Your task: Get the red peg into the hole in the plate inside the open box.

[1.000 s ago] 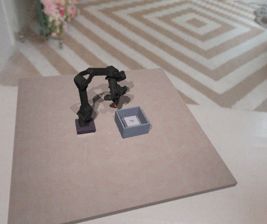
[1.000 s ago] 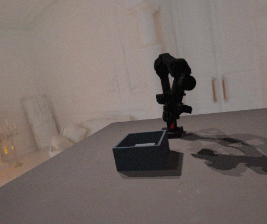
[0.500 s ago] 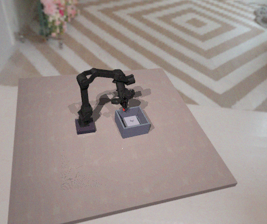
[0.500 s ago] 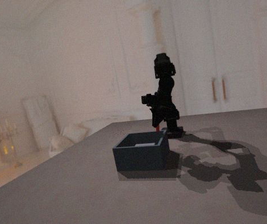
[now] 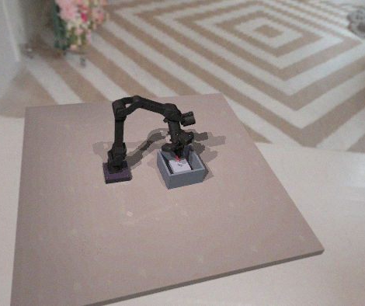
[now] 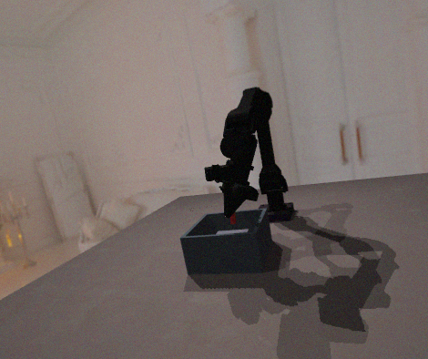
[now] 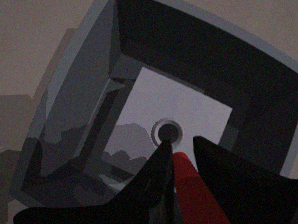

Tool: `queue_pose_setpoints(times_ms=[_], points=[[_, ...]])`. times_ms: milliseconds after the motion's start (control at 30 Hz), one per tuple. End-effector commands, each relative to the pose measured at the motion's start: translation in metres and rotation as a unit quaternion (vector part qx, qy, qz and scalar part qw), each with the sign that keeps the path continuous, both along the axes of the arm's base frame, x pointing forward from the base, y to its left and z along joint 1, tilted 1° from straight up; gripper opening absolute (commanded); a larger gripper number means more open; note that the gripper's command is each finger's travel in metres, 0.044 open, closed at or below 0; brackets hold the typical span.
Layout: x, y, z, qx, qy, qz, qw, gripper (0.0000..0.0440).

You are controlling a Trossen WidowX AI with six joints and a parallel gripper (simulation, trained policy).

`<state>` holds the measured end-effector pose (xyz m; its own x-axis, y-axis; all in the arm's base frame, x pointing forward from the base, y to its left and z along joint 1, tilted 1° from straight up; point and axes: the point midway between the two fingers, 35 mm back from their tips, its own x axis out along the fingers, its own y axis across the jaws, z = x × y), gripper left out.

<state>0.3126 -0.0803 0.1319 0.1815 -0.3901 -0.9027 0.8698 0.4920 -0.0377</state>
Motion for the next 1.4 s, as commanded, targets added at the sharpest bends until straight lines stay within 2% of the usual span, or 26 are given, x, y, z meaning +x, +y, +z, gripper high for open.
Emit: queue_pose_setpoints(times_ms=[0, 267, 467, 533, 667, 933, 1367], points=[[0.006, -0.006, -0.005, 0.006, 0.002, 0.011, 1.000, 0.0000], [0.014, -0.015, -0.029, 0.024, 0.021, 0.049, 0.998, 0.0011], [0.018, -0.020, -0.044, 0.042, 0.037, 0.065, 0.996, 0.0149], [0.023, -0.022, -0.044, 0.043, 0.038, 0.077, 0.995, 0.0162], [0.032, -0.024, -0.039, 0.049, 0.037, 0.089, 0.994, 0.0228], [0.054, -0.017, -0.027, 0.079, 0.029, 0.110, 0.990, 0.0438], [0.097, 0.005, 0.013, 0.119, -0.017, 0.163, 0.979, 0.0440]])
